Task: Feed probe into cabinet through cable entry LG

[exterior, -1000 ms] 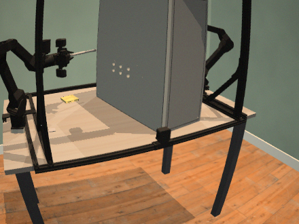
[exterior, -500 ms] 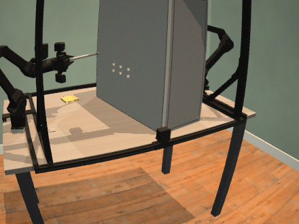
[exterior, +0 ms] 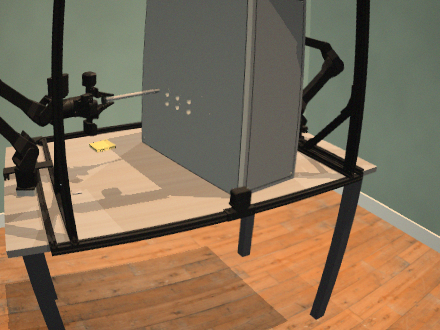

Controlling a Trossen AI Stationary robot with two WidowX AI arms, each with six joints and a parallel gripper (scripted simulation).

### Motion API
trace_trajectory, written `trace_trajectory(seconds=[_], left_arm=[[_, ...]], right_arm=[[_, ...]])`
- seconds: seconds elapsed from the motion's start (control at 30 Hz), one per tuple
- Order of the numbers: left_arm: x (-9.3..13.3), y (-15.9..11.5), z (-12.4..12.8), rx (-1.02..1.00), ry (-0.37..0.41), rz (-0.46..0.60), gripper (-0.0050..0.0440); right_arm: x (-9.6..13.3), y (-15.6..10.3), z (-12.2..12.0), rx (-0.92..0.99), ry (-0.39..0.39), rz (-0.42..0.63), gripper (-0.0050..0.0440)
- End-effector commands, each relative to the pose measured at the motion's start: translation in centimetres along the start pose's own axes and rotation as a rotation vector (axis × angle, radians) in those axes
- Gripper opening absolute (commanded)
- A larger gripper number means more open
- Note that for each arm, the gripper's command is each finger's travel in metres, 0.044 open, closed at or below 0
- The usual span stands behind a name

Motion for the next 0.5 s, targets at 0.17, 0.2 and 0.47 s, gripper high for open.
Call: trace_trajectory(seconds=[0.17,0.2,0.47], left_arm=[[0.49,0.94,-0.74,-0.009,-0.011,-0.045,0.0000],[0.39,0.98,-0.70,-0.009,-0.011,-0.045,0.0000],[0.20,1.06,-0.62,-0.009,-0.011,-0.045,0.0000]], right_arm=[[0.08,0.11,0.01,0.007,0.001,-0.004,0.0440],[0.08,0.11,0.01,0.007,0.001,-0.004,0.0440],[0.08,0.11,0.01,0.007,0.001,-0.004,0.0440]])
Point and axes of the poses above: on each arm, the point midway between the two fingers, 35 mm back from their tips, its own x axis back along the fingers, its own z axis across the jaws, y = z × x, the point moved 8 cm from there along x, back along the fingers, and after that the axes turned 5 degrees about x, right-handed, at the moved point
